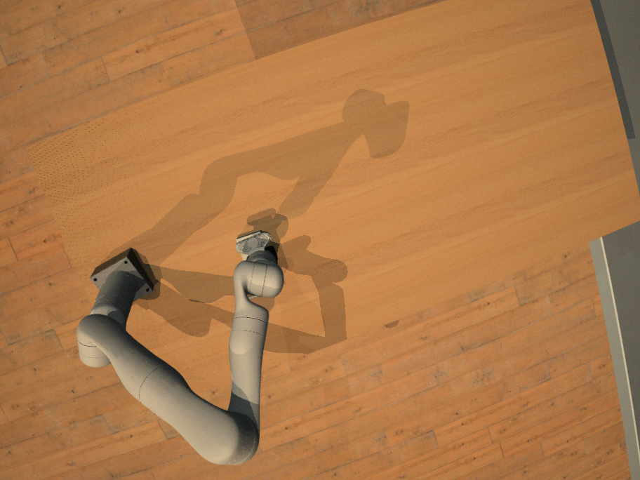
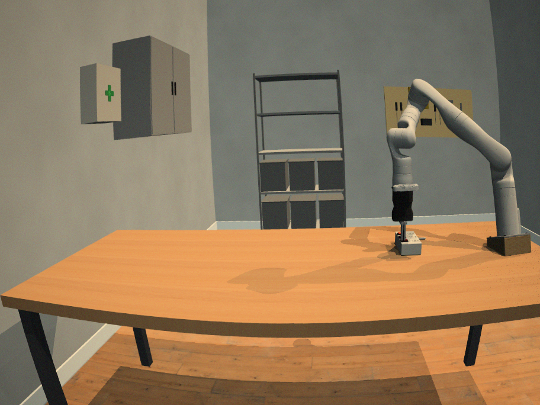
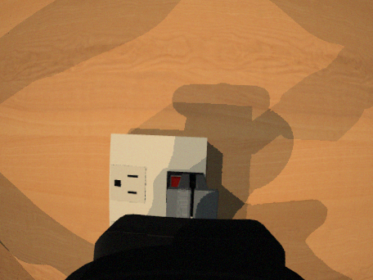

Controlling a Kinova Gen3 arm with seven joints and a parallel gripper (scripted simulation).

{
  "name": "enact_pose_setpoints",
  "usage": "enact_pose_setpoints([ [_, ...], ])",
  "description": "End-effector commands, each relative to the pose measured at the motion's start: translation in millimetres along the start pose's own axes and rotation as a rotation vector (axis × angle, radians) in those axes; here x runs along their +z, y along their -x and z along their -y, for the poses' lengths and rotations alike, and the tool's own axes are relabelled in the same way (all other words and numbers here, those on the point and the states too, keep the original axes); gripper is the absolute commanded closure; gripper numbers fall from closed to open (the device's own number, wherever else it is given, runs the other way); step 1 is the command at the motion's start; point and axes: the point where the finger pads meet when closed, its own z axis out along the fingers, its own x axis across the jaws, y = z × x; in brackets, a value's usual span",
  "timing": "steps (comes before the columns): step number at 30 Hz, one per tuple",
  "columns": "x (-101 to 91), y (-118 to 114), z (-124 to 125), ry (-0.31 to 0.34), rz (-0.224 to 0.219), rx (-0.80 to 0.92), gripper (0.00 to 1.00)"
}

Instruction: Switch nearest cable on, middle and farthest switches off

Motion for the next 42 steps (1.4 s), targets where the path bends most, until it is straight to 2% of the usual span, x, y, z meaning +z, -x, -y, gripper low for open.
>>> enact_pose_setpoints([
  [1,-4.0,-1,0,0.0,-0.002,0.0,1.0],
  [16,-35.8,-1,0,0.0,-0.002,0.0,1.0],
  [37,-37.3,-1,0,0.0,-0.002,0.0,1.0],
  [38,-37.3,-1,0,0.0,-0.002,0.0,0.0],
  [42,-38.1,-1,0,0.0,-0.002,0.0,0.0],
])
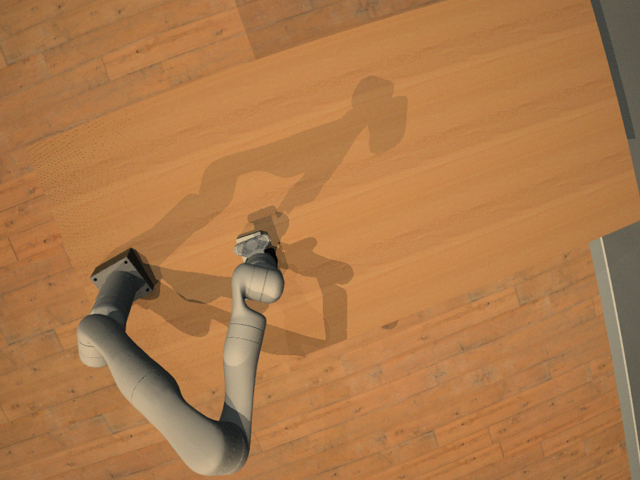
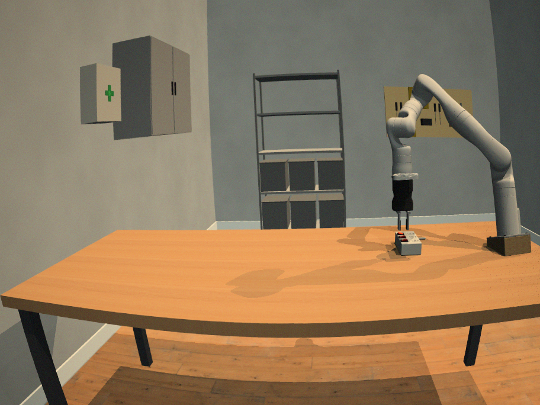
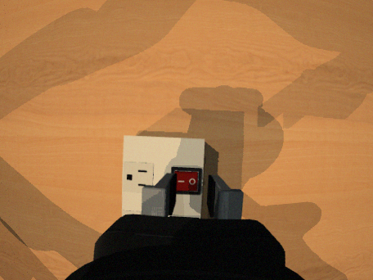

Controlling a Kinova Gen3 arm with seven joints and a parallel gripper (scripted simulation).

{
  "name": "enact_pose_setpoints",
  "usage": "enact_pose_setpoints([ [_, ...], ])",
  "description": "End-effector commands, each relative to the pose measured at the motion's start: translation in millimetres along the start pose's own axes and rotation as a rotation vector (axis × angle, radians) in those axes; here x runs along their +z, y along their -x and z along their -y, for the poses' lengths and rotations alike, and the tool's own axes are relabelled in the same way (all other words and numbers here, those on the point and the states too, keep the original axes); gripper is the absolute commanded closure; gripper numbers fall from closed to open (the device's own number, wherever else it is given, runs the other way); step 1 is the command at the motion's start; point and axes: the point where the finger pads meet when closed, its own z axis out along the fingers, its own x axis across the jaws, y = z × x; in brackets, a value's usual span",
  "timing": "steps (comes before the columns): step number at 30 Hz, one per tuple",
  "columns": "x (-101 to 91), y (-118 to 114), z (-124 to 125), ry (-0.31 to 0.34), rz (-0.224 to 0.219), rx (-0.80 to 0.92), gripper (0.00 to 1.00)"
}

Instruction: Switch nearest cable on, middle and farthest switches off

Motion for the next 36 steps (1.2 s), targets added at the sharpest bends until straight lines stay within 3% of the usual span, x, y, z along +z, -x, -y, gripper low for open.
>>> enact_pose_setpoints([
  [1,-2.3,-1,0,0.0,-0.002,0.0,0.0],
  [6,-16.0,-1,0,0.0,-0.002,0.0,0.0],
  [13,-56.7,-1,0,0.0,-0.002,0.0,0.0],
  [15,-56.7,-1,0,0.0,-0.002,0.0,0.0],
  [23,-94.7,0,0,0.0,-0.002,0.0,0.0],
  [36,-100.3,0,0,0.0,-0.002,0.0,0.0],
])
